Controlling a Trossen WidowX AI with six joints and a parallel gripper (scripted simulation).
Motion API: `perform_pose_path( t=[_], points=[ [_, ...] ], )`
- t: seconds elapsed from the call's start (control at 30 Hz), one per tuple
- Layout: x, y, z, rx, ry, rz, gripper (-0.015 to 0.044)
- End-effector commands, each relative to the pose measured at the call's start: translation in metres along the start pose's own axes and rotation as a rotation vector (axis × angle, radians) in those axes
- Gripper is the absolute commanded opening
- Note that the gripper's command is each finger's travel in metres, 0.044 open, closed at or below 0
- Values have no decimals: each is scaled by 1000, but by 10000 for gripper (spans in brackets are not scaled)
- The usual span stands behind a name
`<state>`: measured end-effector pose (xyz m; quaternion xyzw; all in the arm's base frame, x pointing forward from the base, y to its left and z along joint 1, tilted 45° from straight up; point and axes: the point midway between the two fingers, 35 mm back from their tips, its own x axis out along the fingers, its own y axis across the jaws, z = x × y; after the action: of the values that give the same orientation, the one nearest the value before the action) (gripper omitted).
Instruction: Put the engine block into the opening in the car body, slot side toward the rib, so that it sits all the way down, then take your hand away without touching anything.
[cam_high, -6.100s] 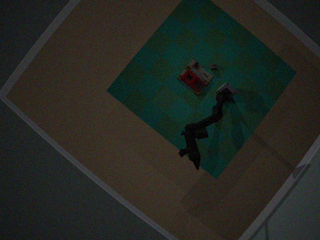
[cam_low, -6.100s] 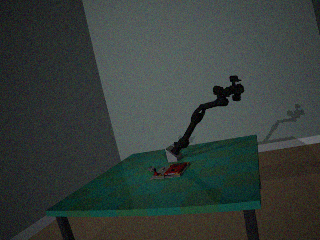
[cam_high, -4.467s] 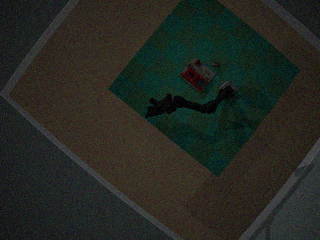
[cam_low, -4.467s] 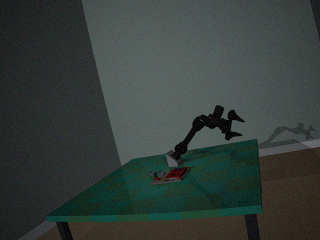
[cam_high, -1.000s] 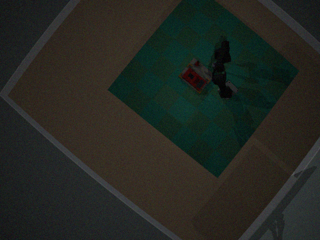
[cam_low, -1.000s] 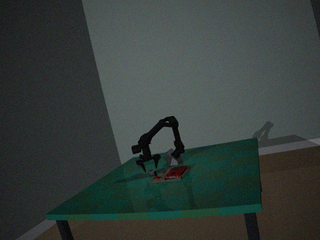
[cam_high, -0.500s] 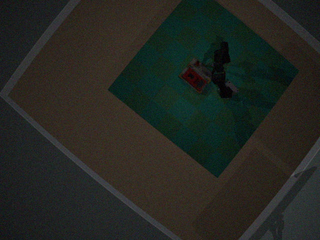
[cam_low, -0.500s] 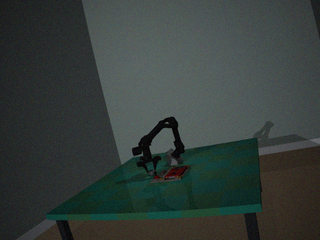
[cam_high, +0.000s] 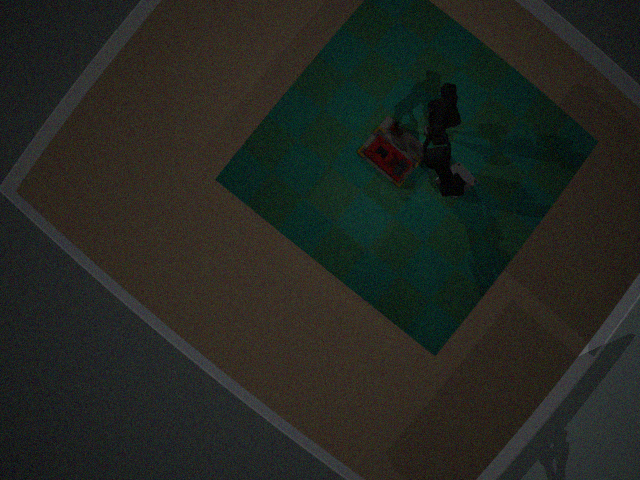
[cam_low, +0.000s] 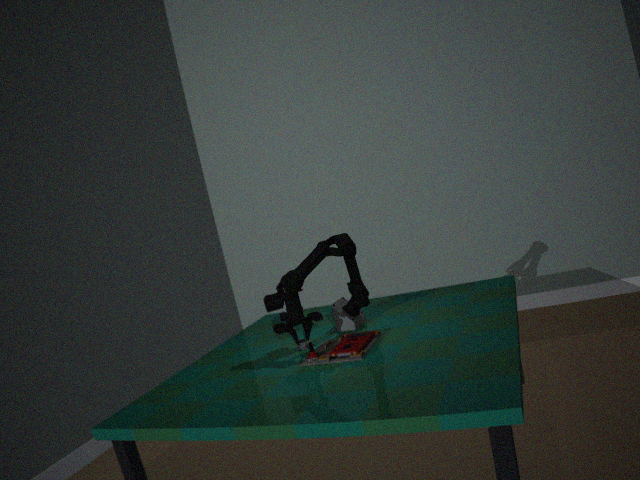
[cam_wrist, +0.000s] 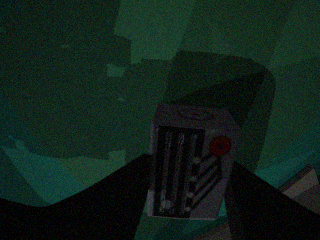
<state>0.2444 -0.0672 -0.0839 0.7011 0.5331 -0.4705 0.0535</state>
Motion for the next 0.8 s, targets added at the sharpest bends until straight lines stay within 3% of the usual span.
perform_pose_path(
  t=[0.0, 0.77],
  points=[
    [-6, 1, 0, 3, 2, 2, 0],
    [-76, 3, -3, 5, -3, 5, 0]
  ],
)
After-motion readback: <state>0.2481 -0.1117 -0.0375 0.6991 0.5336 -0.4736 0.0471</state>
